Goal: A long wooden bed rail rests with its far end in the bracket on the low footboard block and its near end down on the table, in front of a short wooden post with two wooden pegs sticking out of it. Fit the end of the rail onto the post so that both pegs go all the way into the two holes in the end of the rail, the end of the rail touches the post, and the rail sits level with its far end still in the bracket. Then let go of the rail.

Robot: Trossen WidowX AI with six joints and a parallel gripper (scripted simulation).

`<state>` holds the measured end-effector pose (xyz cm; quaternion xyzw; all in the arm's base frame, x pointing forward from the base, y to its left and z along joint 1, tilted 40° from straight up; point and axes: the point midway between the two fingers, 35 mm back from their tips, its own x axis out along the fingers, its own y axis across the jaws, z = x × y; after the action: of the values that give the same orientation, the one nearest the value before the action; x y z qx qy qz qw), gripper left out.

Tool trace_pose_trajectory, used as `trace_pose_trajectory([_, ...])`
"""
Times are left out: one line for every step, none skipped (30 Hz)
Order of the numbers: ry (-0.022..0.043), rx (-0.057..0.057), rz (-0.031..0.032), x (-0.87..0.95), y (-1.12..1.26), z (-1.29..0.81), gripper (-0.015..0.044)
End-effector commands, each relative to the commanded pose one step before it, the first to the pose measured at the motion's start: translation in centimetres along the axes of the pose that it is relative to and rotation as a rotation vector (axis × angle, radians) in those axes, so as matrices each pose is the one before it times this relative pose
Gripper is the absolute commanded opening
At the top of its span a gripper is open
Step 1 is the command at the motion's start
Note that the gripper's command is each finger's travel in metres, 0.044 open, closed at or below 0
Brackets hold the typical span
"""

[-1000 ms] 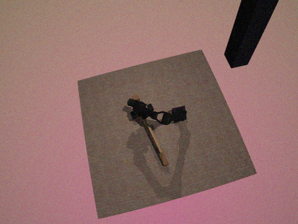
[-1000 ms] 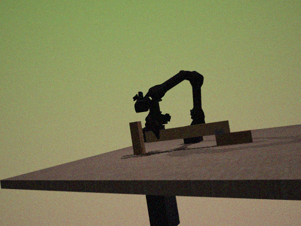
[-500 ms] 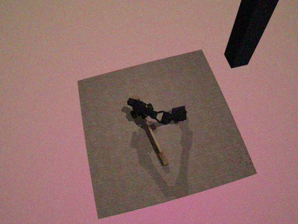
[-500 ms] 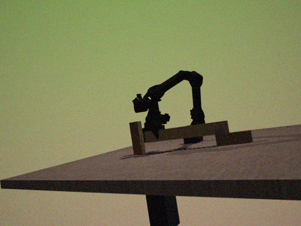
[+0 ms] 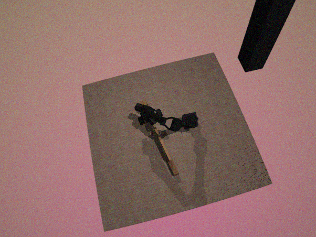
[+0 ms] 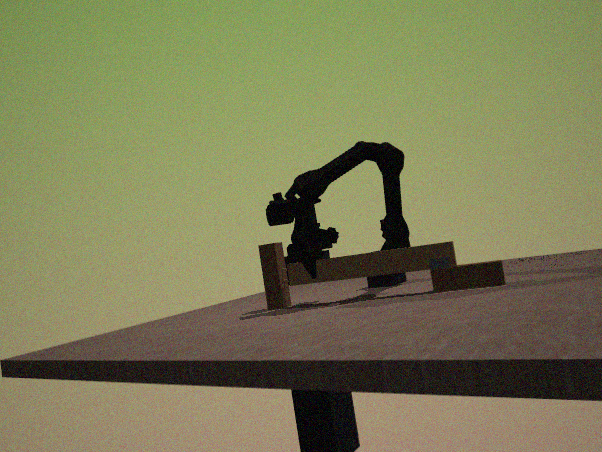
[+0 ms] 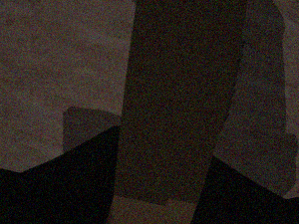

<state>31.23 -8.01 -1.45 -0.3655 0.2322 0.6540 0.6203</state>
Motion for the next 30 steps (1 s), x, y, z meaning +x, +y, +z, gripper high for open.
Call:
trace_pose_trajectory([0.00541,-0.0016,-0.00427,-0.171,-0.015,-0.299,0.0000])
trace_pose_trajectory([0.00002,0.0000,0.00000,-0.001,0.000,-0.029,0.0000])
trace_pose_trajectory([0.00002,0.0000,0.00000,-0.002,0.000,-0.030,0.0000])
trace_pose_trajectory([0.00002,0.0000,0.00000,-0.003,0.000,-0.029,0.0000])
trace_pose_trajectory([0.00002,0.0000,0.00000,-0.005,0.000,-0.029,0.0000])
trace_pose_trajectory([0.00002,0.0000,0.00000,-0.005,0.000,-0.030,0.0000])
trace_pose_trajectory([0.00002,0.0000,0.00000,-0.006,0.000,-0.029,0.0000])
trace_pose_trajectory([0.00002,0.0000,0.00000,-0.007,0.000,-0.028,0.0000])
trace_pose_trajectory([0.00002,0.0000,0.00000,-0.006,0.000,-0.030,0.0000])
trace_pose_trajectory([0.00002,0.0000,0.00000,-0.007,0.000,-0.029,0.0000])
trace_pose_trajectory([0.00002,0.0000,0.00000,-0.007,0.000,-0.029,0.0000])
trace_pose_trajectory([0.00002,0.0000,0.00000,-0.006,0.000,-0.030,0.0000])
trace_pose_trajectory([0.00002,0.0000,0.00000,-0.006,0.000,-0.030,0.0000])
trace_pose_trajectory([0.00002,0.0000,0.00000,-0.005,0.000,-0.030,0.0000])
trace_pose_trajectory([0.00002,0.0000,0.00000,-0.004,0.000,-0.031,0.0000])
trace_pose_trajectory([0.00002,0.0000,0.00000,-0.003,0.000,-0.031,0.0000])
trace_pose_trajectory([0.00002,0.0000,0.00000,-0.002,0.000,-0.032,0.0000])
trace_pose_trajectory([0.00002,0.0000,0.00000,-0.001,0.000,-0.031,0.0000])
trace_pose_trajectory([0.00002,0.0000,0.00000,0.000,0.000,-0.031,0.0000])
trace_pose_trajectory([0.00002,0.0000,0.00000,0.001,0.000,-0.032,0.0000])
trace_pose_trajectory([0.00002,0.0000,0.00000,0.002,-0.001,-0.031,0.0000])
trace_pose_trajectory([0.00002,0.0000,0.00000,0.002,-0.001,-0.031,0.0000])
trace_pose_trajectory([0.00002,0.0000,0.00000,0.003,-0.001,-0.032,0.0000])
trace_pose_trajectory([0.00002,0.0000,0.00000,0.003,-0.001,-0.031,0.0000])
trace_pose_trajectory([0.00002,0.0000,0.00000,0.004,-0.001,-0.032,0.0000])
trace_pose_trajectory([0.00002,0.0000,0.00000,0.004,-0.001,-0.030,0.0000])
trace_pose_trajectory([0.00002,0.0000,0.00000,0.004,-0.001,-0.030,0.0000])
trace_pose_trajectory([0.00002,0.0000,0.00000,0.004,-0.001,-0.031,0.0000])
trace_pose_trajectory([0.00002,0.0000,0.00000,0.003,-0.001,-0.030,0.0000])
trace_pose_trajectory([0.00002,0.0000,0.00000,0.003,0.000,-0.029,0.0000])
